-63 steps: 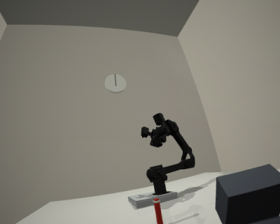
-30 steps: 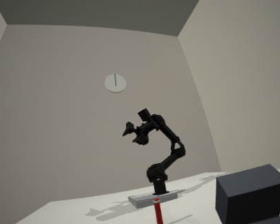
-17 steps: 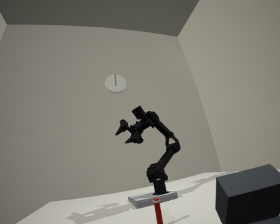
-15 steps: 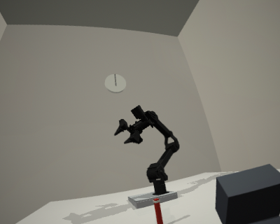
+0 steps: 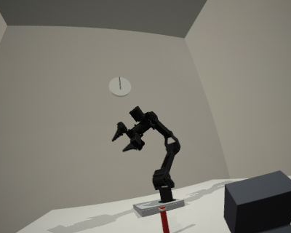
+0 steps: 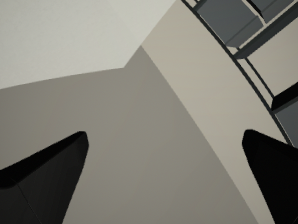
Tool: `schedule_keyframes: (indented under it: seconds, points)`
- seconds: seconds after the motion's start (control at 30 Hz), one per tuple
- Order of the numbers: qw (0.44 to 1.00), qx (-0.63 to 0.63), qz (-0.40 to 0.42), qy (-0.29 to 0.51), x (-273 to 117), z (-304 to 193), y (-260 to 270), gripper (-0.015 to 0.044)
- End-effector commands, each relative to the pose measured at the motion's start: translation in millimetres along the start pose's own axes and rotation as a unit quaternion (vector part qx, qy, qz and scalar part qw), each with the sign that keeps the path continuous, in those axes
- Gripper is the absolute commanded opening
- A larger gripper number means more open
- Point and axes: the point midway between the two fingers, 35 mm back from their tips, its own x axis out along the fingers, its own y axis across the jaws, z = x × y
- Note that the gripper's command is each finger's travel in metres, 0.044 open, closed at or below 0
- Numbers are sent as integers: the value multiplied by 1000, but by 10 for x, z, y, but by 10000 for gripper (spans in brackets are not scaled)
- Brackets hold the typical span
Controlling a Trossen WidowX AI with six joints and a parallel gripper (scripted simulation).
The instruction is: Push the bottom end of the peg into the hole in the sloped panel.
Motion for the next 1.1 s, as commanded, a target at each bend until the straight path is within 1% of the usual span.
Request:
schedule_keyframes:
  seconds: [0.0, 0.6, 1.07]
  points:
    - [1000, 10, -5, -27, 28, 120, -138, 440]
    - [987, 41, 6, -155, 91, 857, -609, 440]
    - [968, 52, 42, -243, 39, 1503, -843, 440]
